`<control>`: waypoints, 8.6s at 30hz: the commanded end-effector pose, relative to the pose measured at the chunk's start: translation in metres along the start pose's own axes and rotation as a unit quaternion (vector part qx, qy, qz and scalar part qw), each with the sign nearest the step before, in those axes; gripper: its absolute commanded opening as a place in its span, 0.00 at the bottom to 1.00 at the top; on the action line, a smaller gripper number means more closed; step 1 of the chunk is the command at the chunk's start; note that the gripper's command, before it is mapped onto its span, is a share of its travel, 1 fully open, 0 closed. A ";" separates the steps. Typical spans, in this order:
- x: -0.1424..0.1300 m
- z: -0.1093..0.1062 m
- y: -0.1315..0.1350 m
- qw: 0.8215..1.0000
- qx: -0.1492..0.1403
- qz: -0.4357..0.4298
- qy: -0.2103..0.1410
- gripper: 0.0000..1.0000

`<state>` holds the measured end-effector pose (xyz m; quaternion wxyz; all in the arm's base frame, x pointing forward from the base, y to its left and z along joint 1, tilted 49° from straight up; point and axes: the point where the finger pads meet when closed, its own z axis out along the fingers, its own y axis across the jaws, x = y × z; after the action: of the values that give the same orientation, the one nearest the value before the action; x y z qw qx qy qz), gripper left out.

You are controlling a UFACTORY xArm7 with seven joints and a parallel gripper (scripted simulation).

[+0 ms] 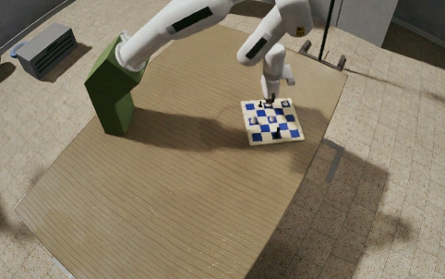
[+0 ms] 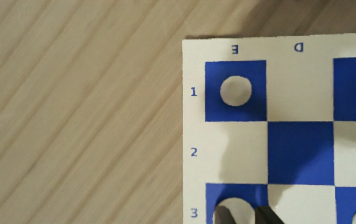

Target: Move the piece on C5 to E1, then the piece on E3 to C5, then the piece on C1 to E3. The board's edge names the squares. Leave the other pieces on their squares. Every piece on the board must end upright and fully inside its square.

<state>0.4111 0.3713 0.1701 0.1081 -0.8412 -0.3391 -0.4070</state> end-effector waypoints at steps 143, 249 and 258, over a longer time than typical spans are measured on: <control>0.003 0.004 -0.001 0.999 -0.044 -0.004 -0.014 0.17; 0.007 -0.128 -0.013 0.999 -0.044 -0.004 -0.014 1.00; 0.007 -0.148 -0.015 0.999 -0.044 -0.004 -0.014 1.00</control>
<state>0.3164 0.3196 0.2659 0.0655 -0.8476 -0.3238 -0.4152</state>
